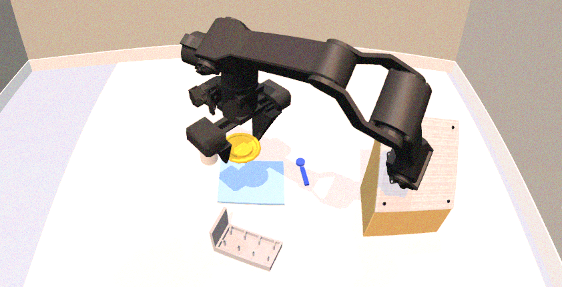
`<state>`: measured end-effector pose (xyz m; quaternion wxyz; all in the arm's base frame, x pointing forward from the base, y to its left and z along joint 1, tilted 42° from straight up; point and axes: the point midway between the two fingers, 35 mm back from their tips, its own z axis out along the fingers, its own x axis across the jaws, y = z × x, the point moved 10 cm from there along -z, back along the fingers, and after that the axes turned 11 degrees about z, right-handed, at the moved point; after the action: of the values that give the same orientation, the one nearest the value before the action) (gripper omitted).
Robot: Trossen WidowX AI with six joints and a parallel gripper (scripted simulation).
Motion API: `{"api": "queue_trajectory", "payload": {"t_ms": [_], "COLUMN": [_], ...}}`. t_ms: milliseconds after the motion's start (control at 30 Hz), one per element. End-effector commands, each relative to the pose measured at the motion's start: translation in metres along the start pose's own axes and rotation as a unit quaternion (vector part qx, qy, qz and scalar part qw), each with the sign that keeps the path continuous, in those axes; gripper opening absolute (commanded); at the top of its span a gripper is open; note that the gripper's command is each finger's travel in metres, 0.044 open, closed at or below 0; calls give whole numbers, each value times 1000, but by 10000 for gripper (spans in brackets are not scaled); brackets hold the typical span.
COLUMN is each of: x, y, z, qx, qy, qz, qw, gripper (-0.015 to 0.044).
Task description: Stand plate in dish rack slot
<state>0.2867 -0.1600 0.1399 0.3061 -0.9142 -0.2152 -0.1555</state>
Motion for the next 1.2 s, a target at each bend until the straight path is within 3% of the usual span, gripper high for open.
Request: {"api": "queue_trajectory", "payload": {"t_ms": [0,467,933,1167], "x": [3,4,-10,-12], "y": [-22,-88,-147,-153], "z": [1,4,12,14], "qx": [5,7,13,14], "qy": [0,-1,-4,-5], "qz": [77,313,531,552], "qw": [997,950,847,834], "gripper": [0,0,0,0]}}
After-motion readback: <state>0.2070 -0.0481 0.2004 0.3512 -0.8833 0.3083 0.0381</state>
